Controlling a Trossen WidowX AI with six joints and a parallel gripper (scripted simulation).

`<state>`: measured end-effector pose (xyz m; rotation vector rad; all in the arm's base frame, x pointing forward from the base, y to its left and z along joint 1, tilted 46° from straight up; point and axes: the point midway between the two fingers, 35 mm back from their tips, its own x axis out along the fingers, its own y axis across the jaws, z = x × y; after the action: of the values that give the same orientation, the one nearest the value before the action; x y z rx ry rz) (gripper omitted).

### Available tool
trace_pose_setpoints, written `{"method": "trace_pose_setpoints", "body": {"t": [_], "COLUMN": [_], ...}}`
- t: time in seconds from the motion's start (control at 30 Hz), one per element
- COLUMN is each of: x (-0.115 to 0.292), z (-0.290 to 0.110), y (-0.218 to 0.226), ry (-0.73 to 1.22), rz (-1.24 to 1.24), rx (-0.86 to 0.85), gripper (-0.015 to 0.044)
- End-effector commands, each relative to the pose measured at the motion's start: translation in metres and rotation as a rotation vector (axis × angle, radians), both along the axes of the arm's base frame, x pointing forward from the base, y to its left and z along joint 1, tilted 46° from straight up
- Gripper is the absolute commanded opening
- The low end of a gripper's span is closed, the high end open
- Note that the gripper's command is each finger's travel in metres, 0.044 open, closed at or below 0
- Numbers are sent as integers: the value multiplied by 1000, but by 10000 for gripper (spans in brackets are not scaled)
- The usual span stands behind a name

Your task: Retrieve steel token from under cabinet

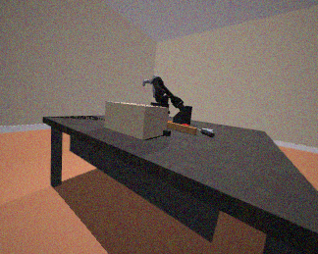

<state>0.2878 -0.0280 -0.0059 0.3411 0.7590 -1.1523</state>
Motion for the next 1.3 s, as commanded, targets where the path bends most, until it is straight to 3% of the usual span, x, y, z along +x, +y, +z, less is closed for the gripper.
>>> {"method": "trace_pose_setpoints", "body": {"t": [0.0,0.23,0.37,0.67,0.8,1.27], "x": [-3,-3,0,0,0,-14], "z": [-7,-8,-5,-5,-5,12], "y": [-7,-8,-6,-6,-6,11], "ry": [17,17,5,5,5,18], "rz": [0,0,-2,-2,-2,0], "rx": [-11,-11,-3,-3,-3,-10], "gripper": [270,270,165,105,0,0]}}
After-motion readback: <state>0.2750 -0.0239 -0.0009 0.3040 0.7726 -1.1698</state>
